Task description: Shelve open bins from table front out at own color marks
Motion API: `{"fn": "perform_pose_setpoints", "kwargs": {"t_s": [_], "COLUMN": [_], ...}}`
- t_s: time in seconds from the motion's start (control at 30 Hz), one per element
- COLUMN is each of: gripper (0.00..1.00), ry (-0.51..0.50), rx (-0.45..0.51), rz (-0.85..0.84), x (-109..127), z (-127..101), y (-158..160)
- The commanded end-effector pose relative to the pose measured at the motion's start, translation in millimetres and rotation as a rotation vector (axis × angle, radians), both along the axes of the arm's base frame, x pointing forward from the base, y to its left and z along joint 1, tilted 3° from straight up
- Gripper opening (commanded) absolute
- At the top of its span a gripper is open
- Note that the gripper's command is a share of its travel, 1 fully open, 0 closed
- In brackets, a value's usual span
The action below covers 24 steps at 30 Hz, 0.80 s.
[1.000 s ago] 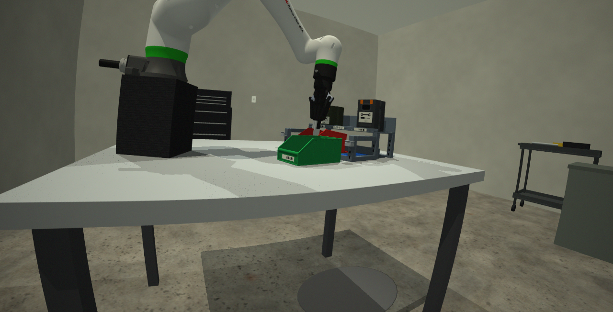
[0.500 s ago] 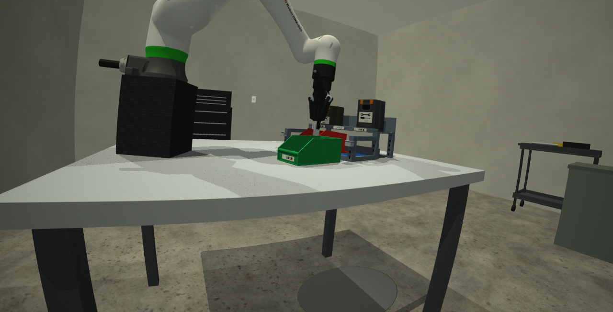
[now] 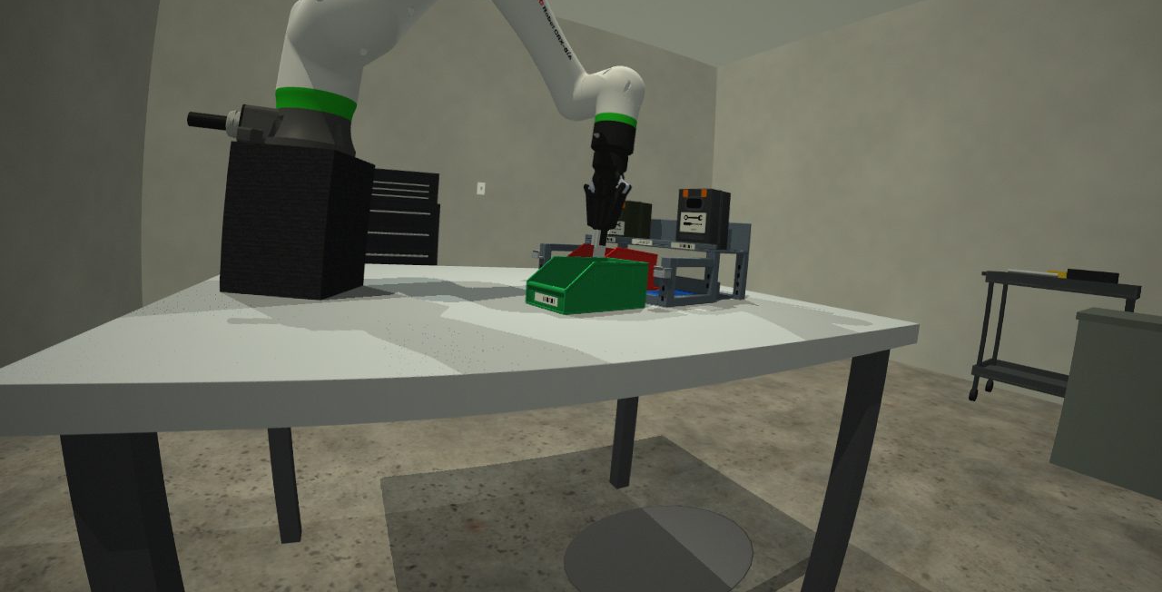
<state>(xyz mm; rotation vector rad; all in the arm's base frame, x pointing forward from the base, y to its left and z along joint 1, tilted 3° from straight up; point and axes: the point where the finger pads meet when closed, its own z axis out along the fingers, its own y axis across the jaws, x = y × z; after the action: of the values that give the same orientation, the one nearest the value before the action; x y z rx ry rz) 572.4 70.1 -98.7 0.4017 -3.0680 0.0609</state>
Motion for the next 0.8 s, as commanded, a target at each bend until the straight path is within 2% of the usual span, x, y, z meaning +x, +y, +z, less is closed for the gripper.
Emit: {"fn": "perform_pose_setpoints", "kwargs": {"t_s": [0.0,0.13,0.17,0.77], "gripper": [0.00,0.00,0.06,0.06], "ry": [0.000,0.000,0.000,0.000], "rx": [0.000,0.000,0.000,0.000], "rz": [0.000,0.000,0.000,0.000], "x": [0.2,0.2,0.2,0.2], "z": [0.2,0.2,0.2,0.2], "y": [0.0,0.0,0.0,0.0]}}
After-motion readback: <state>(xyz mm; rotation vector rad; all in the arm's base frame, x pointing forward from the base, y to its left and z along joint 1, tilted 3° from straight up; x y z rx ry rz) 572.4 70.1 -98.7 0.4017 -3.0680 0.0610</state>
